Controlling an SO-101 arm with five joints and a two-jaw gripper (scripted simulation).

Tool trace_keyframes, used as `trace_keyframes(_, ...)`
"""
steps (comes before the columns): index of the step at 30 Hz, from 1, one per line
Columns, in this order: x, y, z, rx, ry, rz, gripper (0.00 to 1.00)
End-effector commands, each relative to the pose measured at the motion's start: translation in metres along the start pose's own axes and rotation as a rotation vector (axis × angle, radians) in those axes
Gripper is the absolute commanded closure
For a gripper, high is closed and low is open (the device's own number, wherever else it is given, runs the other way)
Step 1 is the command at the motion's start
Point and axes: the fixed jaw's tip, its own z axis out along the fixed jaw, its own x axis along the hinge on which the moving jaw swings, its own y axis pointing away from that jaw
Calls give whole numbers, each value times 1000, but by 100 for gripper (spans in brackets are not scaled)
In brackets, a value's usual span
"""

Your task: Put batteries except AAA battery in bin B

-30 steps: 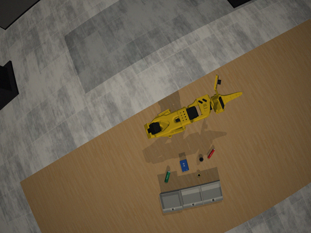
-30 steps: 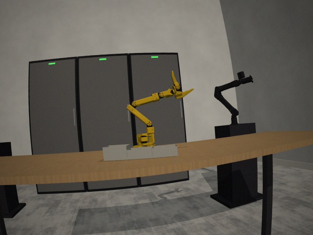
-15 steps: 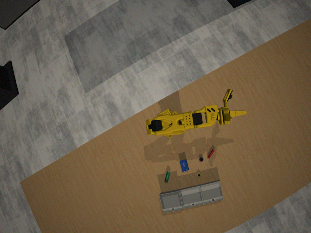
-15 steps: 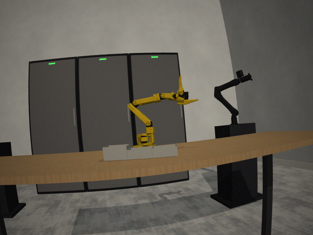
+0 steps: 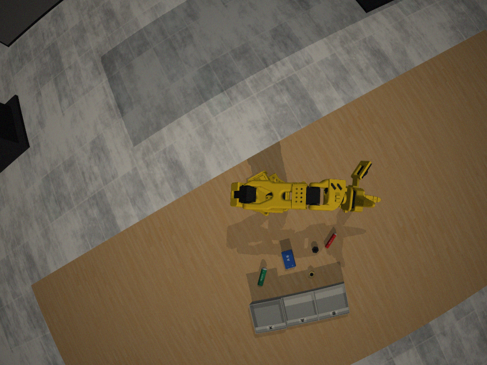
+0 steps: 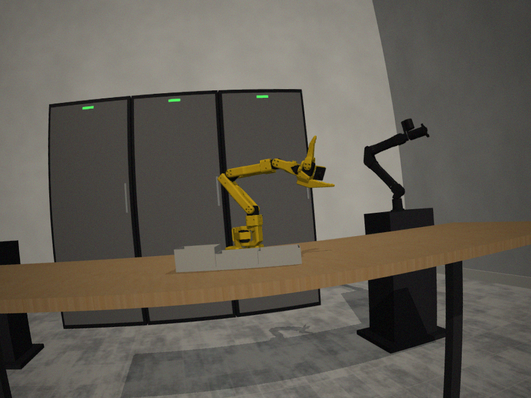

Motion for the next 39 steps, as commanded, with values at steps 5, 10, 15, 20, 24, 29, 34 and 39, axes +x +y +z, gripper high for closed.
trace_keyframes(5, 19, 13, -1, -95, 75, 4, 0)
trace_keyframes(10, 34, 24, -3, -176, 130, 12, 0)
trace_keyframes(15, 42, 31, -5, -224, 161, 19, 0)
trace_keyframes(20, 47, 44, -7, -288, 182, 32, 0)
trace_keyframes(24, 55, 49, -10, -334, 210, 41, 0)
trace_keyframes(29, 63, 57, -14, -391, 243, 54, 0)
trace_keyframes(34, 64, 66, -15, -429, 247, 63, 0)
trace_keyframes(39, 70, 70, -19, -468, 270, 74, 0)
